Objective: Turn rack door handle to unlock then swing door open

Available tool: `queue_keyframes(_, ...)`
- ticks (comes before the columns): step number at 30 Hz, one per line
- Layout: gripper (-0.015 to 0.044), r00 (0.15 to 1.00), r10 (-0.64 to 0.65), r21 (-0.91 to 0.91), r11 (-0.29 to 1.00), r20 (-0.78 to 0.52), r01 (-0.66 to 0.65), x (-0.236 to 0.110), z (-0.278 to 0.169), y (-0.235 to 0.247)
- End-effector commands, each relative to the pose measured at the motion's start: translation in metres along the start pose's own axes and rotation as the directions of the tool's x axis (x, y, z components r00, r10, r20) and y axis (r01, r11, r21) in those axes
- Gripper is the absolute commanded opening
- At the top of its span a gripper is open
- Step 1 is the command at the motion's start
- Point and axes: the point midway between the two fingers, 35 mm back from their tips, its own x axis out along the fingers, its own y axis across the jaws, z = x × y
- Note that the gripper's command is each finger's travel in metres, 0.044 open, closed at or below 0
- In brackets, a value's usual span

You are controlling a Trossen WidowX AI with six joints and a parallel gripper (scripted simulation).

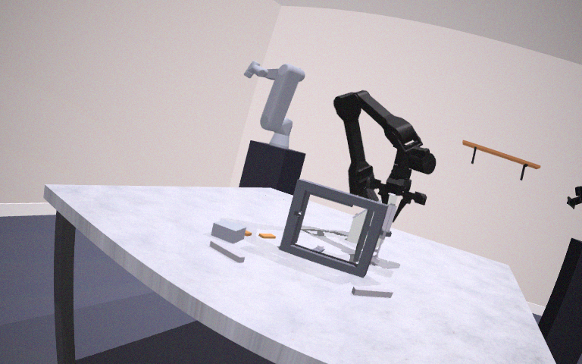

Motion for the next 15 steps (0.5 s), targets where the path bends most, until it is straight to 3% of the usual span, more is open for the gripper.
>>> queue_keyframes(1, 0.0025, 1.0, 0.004, 0.099, 0.995, 0.0, -0.004, 0.0, 0.003, 0.012)
queue_keyframes(15, 0.0025, 1.0, 0.005, 0.198, 0.98, 0.0, -0.005, 0.0, 0.007, 0.027)
